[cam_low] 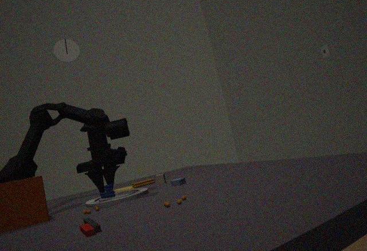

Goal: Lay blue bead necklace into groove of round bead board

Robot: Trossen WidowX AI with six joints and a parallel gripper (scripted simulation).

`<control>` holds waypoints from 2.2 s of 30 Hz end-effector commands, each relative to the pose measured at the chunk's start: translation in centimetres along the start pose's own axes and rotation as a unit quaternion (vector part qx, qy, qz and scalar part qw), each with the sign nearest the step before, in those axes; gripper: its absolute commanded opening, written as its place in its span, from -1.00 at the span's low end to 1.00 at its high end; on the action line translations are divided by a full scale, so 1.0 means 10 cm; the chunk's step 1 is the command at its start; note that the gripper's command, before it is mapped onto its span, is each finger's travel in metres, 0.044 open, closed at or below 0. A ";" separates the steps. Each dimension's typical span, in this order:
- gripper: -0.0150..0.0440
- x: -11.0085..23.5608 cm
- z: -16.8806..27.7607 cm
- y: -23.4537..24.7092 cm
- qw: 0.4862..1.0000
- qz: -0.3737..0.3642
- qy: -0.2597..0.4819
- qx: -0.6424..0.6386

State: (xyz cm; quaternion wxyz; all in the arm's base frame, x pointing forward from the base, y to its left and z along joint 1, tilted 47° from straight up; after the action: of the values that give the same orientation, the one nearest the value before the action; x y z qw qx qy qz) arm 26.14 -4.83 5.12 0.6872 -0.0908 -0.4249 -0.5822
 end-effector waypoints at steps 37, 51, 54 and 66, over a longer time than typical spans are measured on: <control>-0.49 0.02 0.00 0.00 1.000 0.000 0.000 0.000; -0.49 0.16 -0.03 -0.07 1.000 -0.001 0.001 -0.002; -0.49 0.16 -0.05 -0.14 1.000 -0.001 0.001 -0.002; -0.49 0.09 -0.06 -0.14 1.000 -0.001 0.000 -0.002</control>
State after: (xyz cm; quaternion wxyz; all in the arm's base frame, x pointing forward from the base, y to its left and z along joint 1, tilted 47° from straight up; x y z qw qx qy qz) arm 25.21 -6.59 5.27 0.6858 -0.0902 -0.4256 -0.5835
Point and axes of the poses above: the point midway between the two fingers, 35 mm back from their tips, its own x axis back along the fingers, its own y axis across the jaws, z = x × y, the point moved 6 cm from there along x, back along the fingers, and after that the axes turned 14 degrees about -x, right-handed, at the moved point
